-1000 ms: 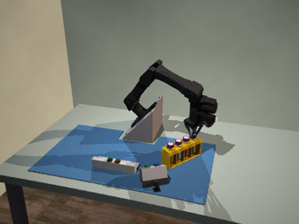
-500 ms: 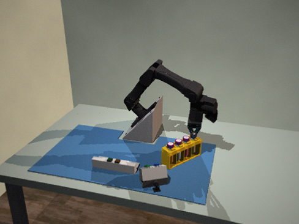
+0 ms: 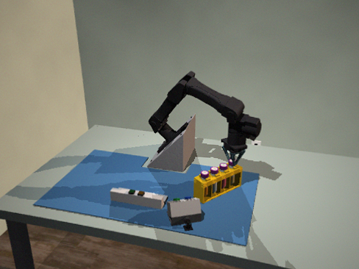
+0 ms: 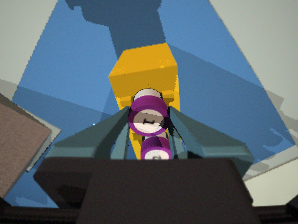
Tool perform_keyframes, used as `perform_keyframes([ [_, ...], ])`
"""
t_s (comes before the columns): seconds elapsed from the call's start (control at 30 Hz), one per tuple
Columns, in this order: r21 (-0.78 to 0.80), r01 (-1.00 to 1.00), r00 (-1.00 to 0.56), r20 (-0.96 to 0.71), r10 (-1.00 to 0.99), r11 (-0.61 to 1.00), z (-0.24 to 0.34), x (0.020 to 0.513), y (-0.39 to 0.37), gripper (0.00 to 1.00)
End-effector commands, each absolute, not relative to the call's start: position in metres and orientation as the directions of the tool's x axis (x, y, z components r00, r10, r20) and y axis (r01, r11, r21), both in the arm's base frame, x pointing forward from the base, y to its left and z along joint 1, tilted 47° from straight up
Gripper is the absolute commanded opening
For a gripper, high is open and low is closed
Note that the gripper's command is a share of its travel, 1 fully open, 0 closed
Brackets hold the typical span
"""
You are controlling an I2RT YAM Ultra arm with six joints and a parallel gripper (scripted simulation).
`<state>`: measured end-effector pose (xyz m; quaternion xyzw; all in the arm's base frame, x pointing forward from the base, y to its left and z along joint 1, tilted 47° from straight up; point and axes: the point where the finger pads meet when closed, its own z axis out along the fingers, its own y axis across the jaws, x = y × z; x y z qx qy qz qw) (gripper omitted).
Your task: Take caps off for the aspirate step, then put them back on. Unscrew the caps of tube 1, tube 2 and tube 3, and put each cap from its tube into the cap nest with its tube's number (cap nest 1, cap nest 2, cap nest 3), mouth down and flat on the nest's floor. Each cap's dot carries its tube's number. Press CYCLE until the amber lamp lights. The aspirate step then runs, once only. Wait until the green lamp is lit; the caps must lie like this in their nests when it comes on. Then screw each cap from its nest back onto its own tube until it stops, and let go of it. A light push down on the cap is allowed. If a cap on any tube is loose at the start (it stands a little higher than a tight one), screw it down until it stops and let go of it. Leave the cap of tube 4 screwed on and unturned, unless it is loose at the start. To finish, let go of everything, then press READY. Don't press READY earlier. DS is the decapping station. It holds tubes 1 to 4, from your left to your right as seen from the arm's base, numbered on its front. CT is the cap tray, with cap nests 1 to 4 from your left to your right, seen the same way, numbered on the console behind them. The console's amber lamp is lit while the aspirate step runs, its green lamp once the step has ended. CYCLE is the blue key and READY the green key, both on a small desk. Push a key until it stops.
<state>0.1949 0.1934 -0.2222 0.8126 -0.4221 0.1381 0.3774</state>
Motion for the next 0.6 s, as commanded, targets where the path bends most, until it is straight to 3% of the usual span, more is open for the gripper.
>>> perform_keyframes([
  [0.0,0.598,-0.623,0.778,0.408,-0.478,-0.504,-0.2201,0.1969,0.201,0.0],
  [0.2,0.688,-0.381,0.921,0.224,-0.318,-0.617,-0.22,0.1969,0.2011,0.0],
  [0.47,0.688,-0.381,0.921,0.224,-0.318,-0.617,-0.22,0.1969,0.201,0.0],
  [0.5,0.688,-0.381,0.921,0.224,-0.318,-0.617,-0.22,0.1969,0.201,0.49],
  [0.57,0.688,-0.381,0.921,0.224,-0.318,-0.617,-0.22,0.1969,0.201,0.49],
])
